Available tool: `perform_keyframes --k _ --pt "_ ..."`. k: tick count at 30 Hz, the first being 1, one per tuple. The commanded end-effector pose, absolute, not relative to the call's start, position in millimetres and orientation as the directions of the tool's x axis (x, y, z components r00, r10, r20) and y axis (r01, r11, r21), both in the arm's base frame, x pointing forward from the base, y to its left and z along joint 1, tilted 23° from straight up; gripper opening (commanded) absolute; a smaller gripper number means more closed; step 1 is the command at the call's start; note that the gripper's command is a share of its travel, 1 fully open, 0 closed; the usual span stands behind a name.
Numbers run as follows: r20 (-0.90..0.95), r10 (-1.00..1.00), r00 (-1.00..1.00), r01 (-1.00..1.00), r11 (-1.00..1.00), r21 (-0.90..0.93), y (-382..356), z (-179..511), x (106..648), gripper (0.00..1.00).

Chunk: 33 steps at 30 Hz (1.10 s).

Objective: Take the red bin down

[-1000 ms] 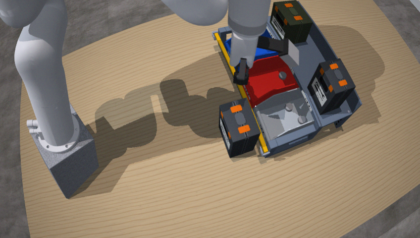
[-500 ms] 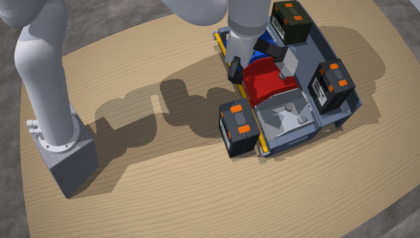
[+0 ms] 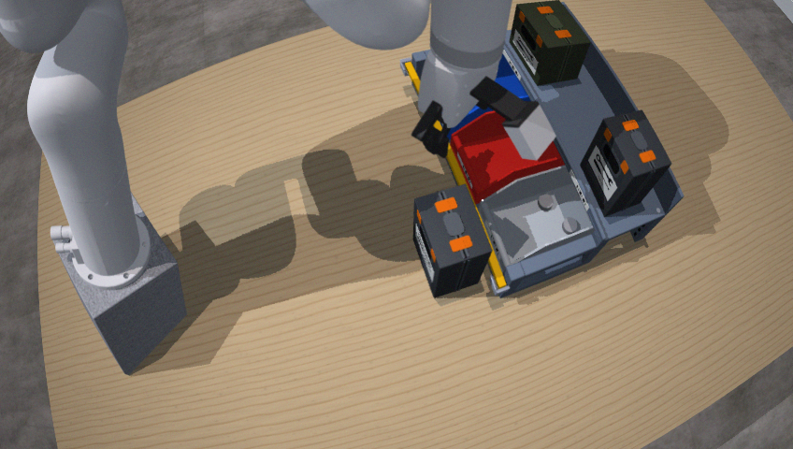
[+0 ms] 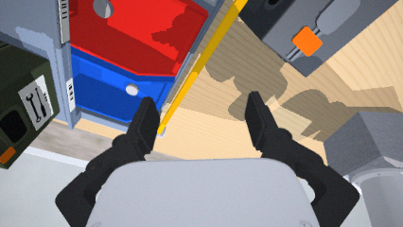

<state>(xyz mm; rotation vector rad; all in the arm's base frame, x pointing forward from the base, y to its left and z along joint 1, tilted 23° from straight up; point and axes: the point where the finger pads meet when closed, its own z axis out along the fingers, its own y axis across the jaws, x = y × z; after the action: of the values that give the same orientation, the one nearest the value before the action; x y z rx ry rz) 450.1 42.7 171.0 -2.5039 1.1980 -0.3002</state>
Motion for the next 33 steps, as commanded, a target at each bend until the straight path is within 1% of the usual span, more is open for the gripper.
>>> perform_keyframes --k 1,7,12,24,29,33 --pt "0.043 -0.79 0.611 -0.717 -0.576 -0.394 42.7 172.8 451.2 1.0" --pt "0.043 -0.79 0.611 -0.717 -0.576 -0.394 42.7 172.8 451.2 1.0" --pt "-0.06 -0.911 0.407 -0.849 -0.354 -0.391 42.7 172.8 451.2 1.0" --pt "-0.06 -0.911 0.407 -0.849 -0.354 -0.391 42.7 172.8 451.2 1.0" --pt "-0.158 -0.972 0.175 -0.926 -0.108 -0.363 42.7 172.8 451.2 1.0" --pt "-0.158 -0.972 0.175 -0.926 -0.108 -0.363 42.7 172.8 451.2 1.0"
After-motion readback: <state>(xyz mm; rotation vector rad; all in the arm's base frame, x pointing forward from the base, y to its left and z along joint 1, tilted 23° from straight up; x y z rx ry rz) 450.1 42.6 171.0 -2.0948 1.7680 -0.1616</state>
